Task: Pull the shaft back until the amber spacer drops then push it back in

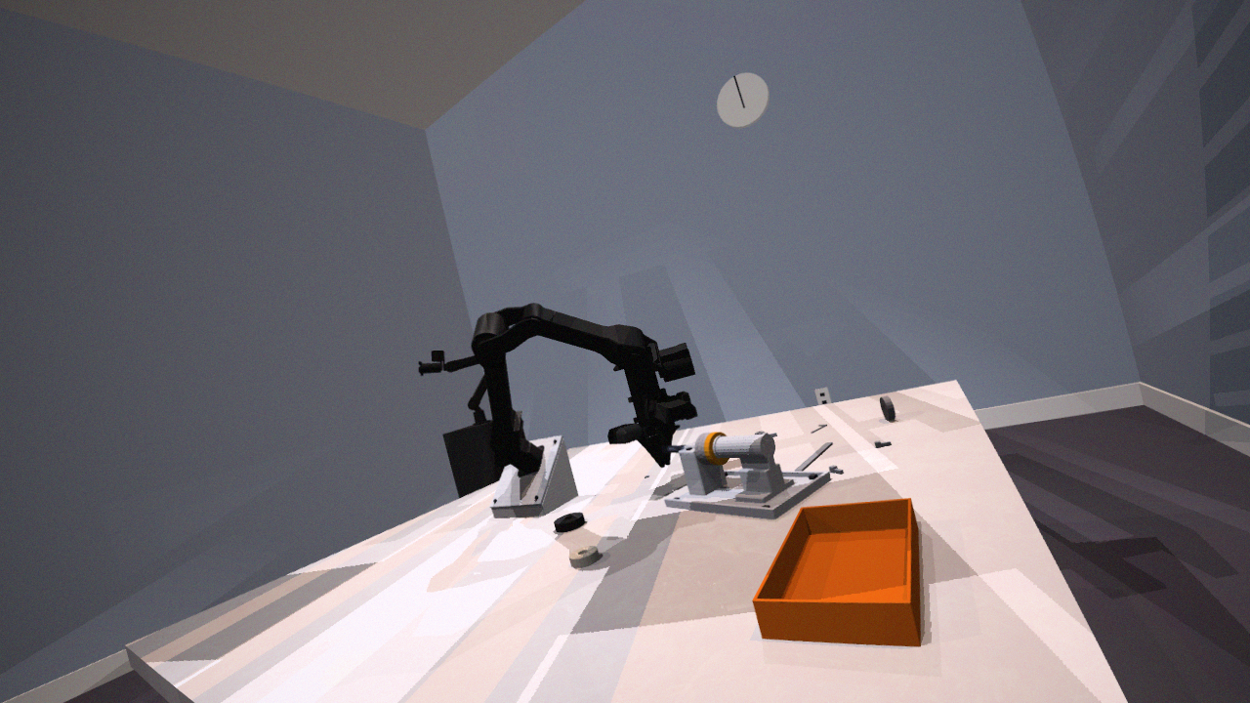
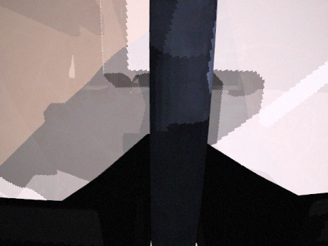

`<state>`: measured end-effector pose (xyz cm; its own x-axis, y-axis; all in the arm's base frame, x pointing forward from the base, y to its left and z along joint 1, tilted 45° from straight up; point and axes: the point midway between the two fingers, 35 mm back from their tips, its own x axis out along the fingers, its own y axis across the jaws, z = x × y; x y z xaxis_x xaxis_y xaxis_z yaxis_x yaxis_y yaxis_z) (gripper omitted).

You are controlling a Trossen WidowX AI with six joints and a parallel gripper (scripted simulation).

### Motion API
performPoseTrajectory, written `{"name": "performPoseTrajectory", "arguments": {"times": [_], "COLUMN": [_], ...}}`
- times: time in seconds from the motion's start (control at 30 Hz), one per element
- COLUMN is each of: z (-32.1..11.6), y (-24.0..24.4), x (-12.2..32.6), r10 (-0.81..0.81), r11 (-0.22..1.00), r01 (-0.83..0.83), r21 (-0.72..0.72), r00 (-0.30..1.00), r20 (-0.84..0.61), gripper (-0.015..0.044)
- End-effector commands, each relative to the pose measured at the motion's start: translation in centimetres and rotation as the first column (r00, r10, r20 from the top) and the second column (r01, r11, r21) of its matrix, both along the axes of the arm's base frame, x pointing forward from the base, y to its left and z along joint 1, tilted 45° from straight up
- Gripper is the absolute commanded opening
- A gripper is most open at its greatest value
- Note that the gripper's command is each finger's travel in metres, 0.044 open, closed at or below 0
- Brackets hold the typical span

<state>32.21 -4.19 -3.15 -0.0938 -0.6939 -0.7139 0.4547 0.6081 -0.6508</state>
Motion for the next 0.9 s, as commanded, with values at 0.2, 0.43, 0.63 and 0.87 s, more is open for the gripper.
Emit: {"name": "performPoseTrajectory", "arguments": {"times": [0.2, 0.43, 0.63, 0.87], "z": [-0.11, -0.13, -0.15, -0.17], "y": [0.11, 0.15, 0.17, 0.21], "x": [-0.32, -0.39, -0.46, -0.53], "r10": [-0.002, -0.002, -0.002, -0.002], "r11": [1.000, 1.000, 1.000, 1.000], "r01": [0.002, 0.002, 0.002, 0.002], "r21": [0.002, 0.002, 0.002, 0.002], "r00": [1.000, 1.000, 1.000, 1.000], "r20": [-0.003, -0.003, -0.003, -0.003], "gripper": [0.0000, 0.0000, 0.0000, 0.0000]}}
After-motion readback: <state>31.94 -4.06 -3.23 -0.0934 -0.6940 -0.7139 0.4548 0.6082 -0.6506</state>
